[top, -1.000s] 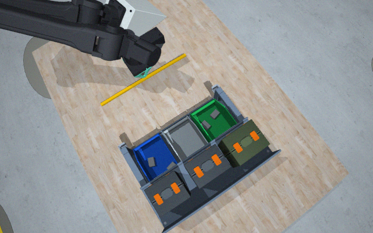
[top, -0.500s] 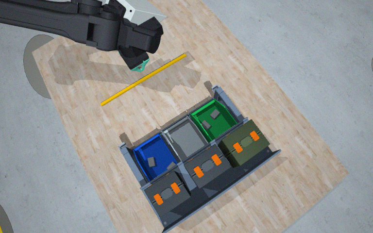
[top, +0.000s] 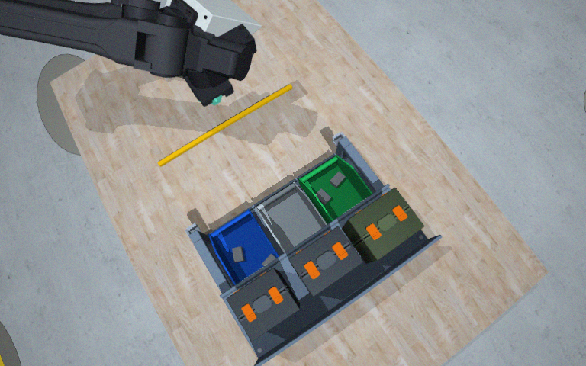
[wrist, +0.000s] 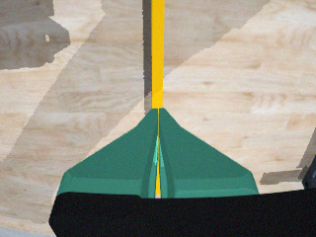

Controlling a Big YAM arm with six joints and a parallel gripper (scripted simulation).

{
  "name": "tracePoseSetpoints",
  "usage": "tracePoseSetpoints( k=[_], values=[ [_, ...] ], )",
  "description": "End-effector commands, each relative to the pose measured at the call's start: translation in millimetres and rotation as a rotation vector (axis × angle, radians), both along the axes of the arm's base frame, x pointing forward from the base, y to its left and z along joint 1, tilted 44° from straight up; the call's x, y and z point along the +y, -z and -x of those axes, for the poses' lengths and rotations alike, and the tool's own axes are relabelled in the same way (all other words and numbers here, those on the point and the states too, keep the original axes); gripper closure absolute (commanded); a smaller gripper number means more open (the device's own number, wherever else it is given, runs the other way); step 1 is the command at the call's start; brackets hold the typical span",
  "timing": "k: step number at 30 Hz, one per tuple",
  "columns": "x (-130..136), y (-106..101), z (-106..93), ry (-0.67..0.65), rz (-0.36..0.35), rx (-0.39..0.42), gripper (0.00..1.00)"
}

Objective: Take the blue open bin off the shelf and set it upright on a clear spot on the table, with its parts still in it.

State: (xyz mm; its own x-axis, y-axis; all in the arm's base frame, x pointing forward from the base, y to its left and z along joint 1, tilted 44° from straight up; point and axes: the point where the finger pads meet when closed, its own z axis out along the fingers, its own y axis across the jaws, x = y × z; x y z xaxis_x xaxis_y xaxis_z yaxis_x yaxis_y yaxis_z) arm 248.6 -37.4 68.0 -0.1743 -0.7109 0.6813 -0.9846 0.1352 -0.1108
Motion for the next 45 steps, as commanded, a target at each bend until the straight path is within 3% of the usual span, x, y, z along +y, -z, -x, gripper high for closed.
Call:
tracePoseSetpoints(
  k=[1,30,45],
  values=[
    [8.6,-11.3,-14.7,0.000,-0.011,-0.039,1.00],
    [8.8,-11.5,-14.9,-0.001,-0.011,-0.040,1.00],
    [20.0,-23.1,-17.4,-0.005,-0.018,-0.050,1.00]
  ],
)
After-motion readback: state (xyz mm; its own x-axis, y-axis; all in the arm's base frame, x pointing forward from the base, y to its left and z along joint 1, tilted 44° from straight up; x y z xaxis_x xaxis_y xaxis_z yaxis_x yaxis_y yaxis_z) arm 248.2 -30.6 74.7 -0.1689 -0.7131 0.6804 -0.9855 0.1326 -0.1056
